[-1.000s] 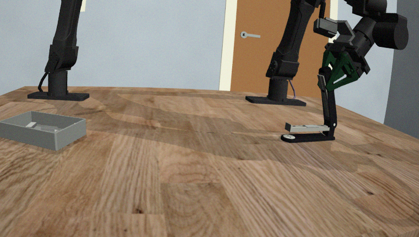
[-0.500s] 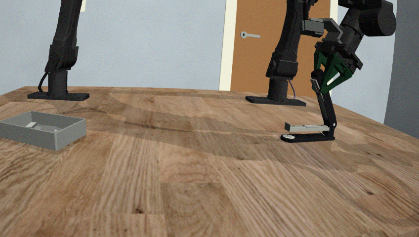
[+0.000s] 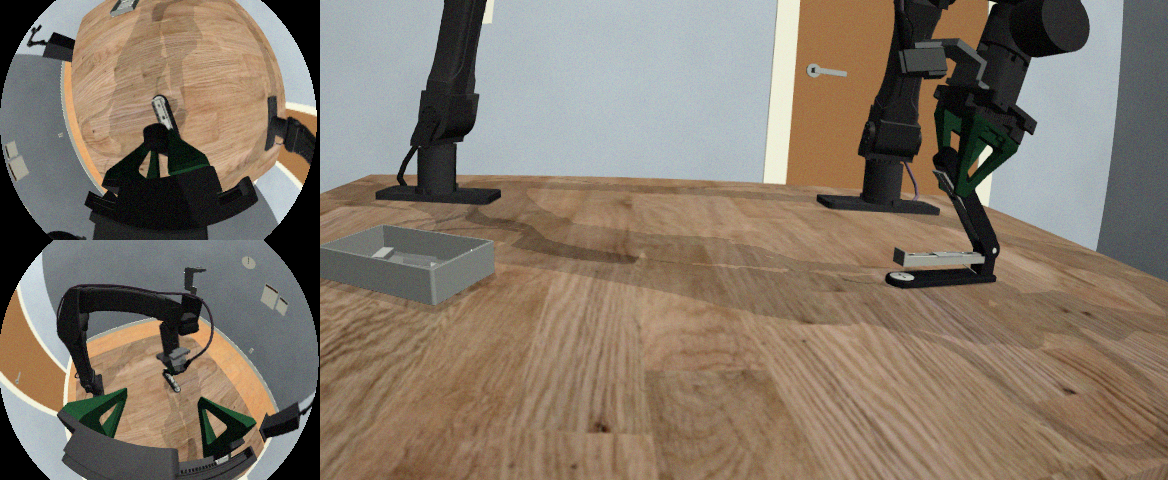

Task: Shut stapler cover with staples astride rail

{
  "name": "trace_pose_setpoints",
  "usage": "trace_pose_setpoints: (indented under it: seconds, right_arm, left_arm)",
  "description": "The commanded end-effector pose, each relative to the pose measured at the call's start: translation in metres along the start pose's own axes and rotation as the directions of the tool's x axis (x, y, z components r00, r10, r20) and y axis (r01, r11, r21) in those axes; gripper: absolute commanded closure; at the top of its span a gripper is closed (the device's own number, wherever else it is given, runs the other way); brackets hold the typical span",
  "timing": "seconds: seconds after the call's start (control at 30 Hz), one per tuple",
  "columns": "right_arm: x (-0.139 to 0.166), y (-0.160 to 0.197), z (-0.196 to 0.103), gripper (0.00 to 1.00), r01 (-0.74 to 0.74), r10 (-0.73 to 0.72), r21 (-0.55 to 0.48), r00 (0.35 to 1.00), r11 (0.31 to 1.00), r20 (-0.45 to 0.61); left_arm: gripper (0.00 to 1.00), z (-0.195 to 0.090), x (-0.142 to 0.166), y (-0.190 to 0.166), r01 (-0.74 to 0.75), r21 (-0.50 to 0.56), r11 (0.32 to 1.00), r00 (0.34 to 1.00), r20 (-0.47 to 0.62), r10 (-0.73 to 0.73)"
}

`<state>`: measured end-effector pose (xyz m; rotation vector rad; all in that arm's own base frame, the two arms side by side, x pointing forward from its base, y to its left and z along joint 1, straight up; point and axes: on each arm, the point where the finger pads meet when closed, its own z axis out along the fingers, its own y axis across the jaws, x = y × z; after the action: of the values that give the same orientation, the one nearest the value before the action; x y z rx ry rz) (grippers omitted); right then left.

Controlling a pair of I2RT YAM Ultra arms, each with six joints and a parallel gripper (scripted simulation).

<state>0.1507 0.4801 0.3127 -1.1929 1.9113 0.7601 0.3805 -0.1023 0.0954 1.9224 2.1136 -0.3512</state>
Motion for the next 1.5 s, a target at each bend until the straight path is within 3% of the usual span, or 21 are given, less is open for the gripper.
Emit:
trace_pose_setpoints:
  seconds: [0.0, 0.6, 1.47]
  right_arm:
    - [-0.009, -0.001, -0.007, 0.0, 0.001, -0.001, 0.0, 1.0, 1.0, 0.018]
    - [-0.009, -0.001, -0.007, 0.0, 0.001, -0.001, 0.0, 1.0, 1.0, 0.018]
    - [-0.009, -0.001, -0.007, 0.0, 0.001, -0.001, 0.0, 1.0, 1.0, 0.018]
  left_arm:
    - [1.0, -0.007, -0.006, 0.003, 0.015, -0.009, 1.0, 0.999, -0.032, -0.015]
    - [1.0, 0.009, -0.011, 0.003, 0.016, -0.013, 1.0, 0.97, -0.244, -0.019]
    - [1.0, 0.034, -0.013, 0.003, 0.016, -0.018, 1.0, 0.853, -0.522, -0.023]
